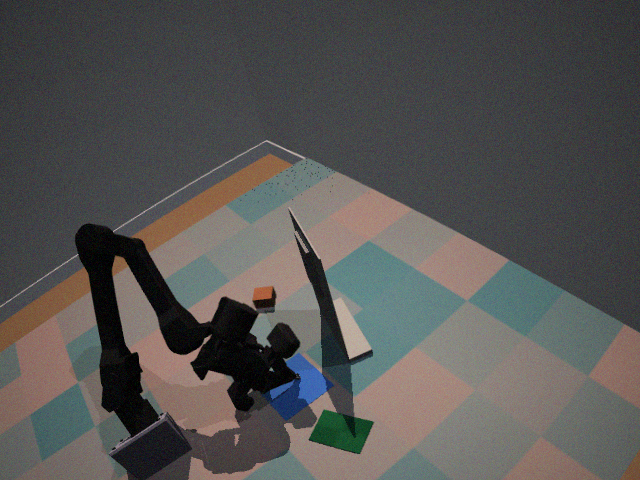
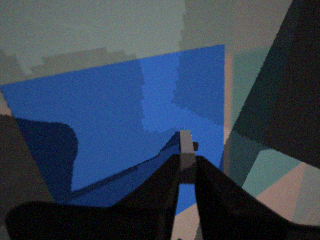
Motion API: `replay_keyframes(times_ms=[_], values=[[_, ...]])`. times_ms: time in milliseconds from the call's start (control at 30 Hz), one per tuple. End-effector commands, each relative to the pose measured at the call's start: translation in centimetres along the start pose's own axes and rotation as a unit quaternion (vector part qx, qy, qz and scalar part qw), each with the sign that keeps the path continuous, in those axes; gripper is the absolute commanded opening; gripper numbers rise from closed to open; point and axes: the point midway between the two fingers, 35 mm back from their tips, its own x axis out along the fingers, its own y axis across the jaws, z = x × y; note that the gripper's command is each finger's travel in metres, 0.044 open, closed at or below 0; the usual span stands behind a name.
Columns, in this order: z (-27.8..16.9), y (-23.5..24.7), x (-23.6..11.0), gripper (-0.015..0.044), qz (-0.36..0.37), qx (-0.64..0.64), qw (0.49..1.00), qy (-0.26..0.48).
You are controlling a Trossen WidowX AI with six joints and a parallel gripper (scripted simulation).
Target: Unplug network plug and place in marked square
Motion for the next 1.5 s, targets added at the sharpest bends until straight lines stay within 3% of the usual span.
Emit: replay_keyframes(times_ms=[0,267,467,1467], values=[[0.0,0.2,0.2,0.0000,0.002,0.002,1.000,0.002],[0.1,0.0,0.1,0.0000,0.000,0.000,1.000,0.000],[0.1,0.0,0.1,0.0156,0.000,0.000,1.000,0.000],[-0.3,0.2,-2.8,0.0156,0.002,0.001,1.000,0.003]])
